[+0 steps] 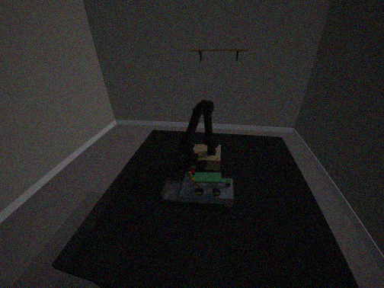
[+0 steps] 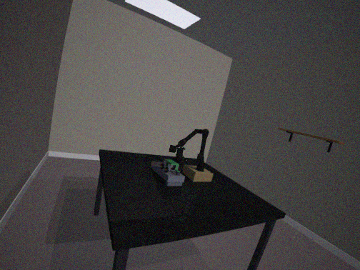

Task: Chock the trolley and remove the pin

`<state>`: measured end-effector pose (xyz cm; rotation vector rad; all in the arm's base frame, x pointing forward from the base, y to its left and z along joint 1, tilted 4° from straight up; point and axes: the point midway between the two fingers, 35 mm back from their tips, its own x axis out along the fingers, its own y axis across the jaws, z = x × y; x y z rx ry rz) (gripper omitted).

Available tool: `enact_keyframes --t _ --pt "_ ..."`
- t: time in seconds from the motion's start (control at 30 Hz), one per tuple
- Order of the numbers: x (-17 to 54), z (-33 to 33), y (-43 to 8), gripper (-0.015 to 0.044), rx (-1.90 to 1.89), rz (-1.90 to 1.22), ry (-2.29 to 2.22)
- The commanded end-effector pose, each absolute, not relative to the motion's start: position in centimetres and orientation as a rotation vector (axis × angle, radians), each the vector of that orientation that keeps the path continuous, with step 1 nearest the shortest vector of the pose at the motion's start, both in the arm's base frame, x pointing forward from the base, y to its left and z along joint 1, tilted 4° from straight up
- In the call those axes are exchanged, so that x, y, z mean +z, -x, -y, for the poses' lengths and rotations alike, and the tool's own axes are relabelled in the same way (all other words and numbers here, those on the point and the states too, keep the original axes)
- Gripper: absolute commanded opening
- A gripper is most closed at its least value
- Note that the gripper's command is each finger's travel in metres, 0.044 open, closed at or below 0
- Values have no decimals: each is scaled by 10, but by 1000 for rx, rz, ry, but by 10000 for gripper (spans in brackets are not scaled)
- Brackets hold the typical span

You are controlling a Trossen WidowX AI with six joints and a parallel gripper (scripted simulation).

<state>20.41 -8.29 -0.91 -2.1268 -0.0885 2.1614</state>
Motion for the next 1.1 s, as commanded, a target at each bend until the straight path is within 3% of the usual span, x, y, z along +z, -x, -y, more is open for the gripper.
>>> enact_keyframes --t 0.0,1.07 --pt "-10 86 -205 190 2162 86 2130" --pt "-20 98 -204 190 2163 85 2131"
